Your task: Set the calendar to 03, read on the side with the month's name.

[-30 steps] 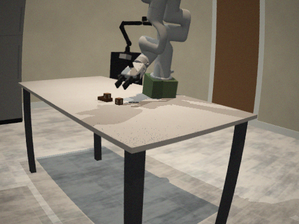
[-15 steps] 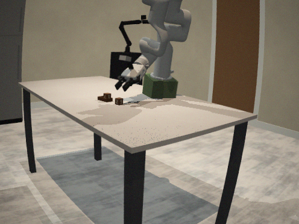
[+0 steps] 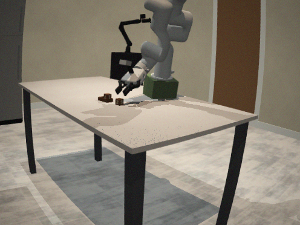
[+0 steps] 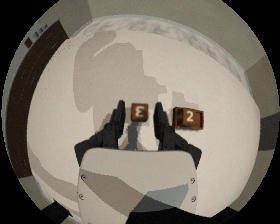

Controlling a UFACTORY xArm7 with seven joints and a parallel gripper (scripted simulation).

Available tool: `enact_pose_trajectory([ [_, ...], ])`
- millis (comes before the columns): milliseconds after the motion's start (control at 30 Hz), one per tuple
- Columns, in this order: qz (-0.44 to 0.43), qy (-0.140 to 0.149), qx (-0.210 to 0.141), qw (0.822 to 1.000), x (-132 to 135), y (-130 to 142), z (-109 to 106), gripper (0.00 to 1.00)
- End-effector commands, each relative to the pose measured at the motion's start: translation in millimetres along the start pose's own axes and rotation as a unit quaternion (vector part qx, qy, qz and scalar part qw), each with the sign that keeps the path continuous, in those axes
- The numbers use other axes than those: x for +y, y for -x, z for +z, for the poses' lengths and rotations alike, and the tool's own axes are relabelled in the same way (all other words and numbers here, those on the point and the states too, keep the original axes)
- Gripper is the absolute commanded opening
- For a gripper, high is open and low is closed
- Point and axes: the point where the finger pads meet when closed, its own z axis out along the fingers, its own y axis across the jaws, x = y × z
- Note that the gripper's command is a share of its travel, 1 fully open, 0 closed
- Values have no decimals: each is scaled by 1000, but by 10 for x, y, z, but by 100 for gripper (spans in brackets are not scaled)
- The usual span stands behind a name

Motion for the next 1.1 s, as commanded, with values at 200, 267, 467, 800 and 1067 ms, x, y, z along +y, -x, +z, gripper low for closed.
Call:
enact_pose_trajectory([
  [200,0,0,3,1000,4,175,131,47],
  [267,0,0,3,1000,4,207,154,47],
  [467,0,0,3,1000,4,260,192,47],
  [800,0,0,3,1000,4,320,234,47],
  [1067,0,0,3,1000,4,322,235,47],
])
